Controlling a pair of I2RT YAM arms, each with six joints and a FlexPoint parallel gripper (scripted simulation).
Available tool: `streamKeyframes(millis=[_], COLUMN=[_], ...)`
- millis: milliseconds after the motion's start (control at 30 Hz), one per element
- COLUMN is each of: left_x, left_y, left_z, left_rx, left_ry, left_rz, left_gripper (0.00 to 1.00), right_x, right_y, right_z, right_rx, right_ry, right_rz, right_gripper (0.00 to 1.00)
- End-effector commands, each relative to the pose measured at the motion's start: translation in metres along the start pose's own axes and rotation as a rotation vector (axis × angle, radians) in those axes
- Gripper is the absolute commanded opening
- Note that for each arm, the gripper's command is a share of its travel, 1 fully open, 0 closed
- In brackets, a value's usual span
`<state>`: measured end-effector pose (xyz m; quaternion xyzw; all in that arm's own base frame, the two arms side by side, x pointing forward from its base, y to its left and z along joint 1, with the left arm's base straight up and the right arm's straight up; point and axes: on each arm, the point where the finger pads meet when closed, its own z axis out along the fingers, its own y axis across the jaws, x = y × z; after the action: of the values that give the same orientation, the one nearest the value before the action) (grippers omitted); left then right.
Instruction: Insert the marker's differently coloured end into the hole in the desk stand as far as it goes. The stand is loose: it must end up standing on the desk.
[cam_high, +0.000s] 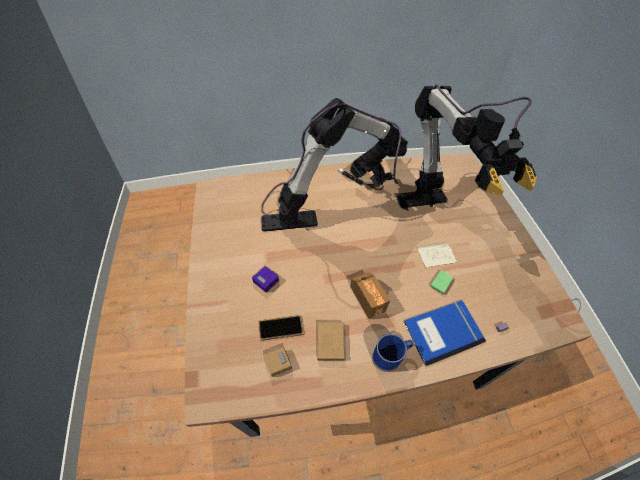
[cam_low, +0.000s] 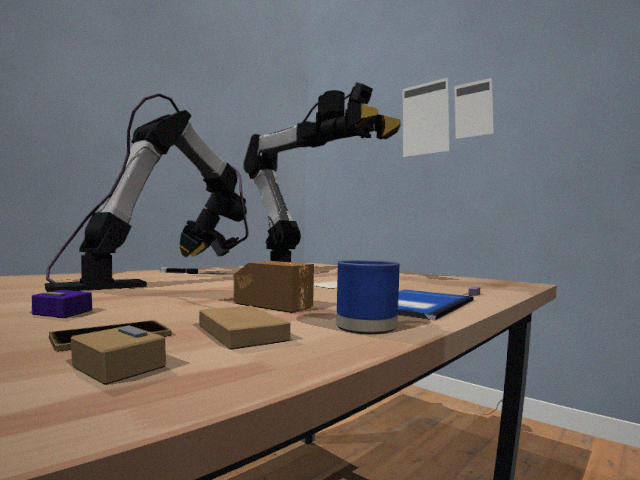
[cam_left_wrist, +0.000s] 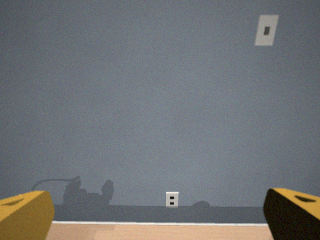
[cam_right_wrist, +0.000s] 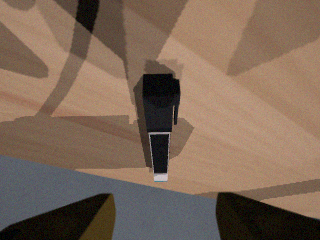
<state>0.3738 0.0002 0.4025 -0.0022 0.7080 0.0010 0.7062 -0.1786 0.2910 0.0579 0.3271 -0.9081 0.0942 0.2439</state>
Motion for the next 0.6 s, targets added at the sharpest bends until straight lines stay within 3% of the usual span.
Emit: streamKeyframes(millis=[0,100,167,233,300,567], left_x=[-0.028,-0.028,-0.028,-0.028,-0.028,-0.028], left_y=[0.001,0.001,0.001,0.001,0.001,0.001], left_z=[-0.005,-0.005,-0.005,-0.005,-0.005,-0.005], left_rx=[0.002,0.002,0.002,0.002,0.002,0.002], left_ry=[-0.072,-0.072,-0.072,-0.072,-0.072,-0.072], left_rz=[0.006,0.006,0.006,0.006,0.006,0.006], left_gripper=[1.0,1.0,1.0,1.0,1.0,1.0], right_x=[-0.001,0.0,0.004,0.001,0.002,-0.002], right_y=[0.001,0.001,0.011,0.01,0.008,0.006], right_z=[-0.003,-0.003,-0.01,-0.014,0.003,0.02], right_rx=[0.01,0.011,-0.081,-0.055,-0.045,-0.028], right_ry=[-0.003,-0.003,-0.018,-0.031,-0.008,0.003], right_rz=[-0.006,-0.007,-0.026,-0.025,-0.015,0.0], right_gripper=[0.5,0.5,0.5,0.5,0.5,0.5])
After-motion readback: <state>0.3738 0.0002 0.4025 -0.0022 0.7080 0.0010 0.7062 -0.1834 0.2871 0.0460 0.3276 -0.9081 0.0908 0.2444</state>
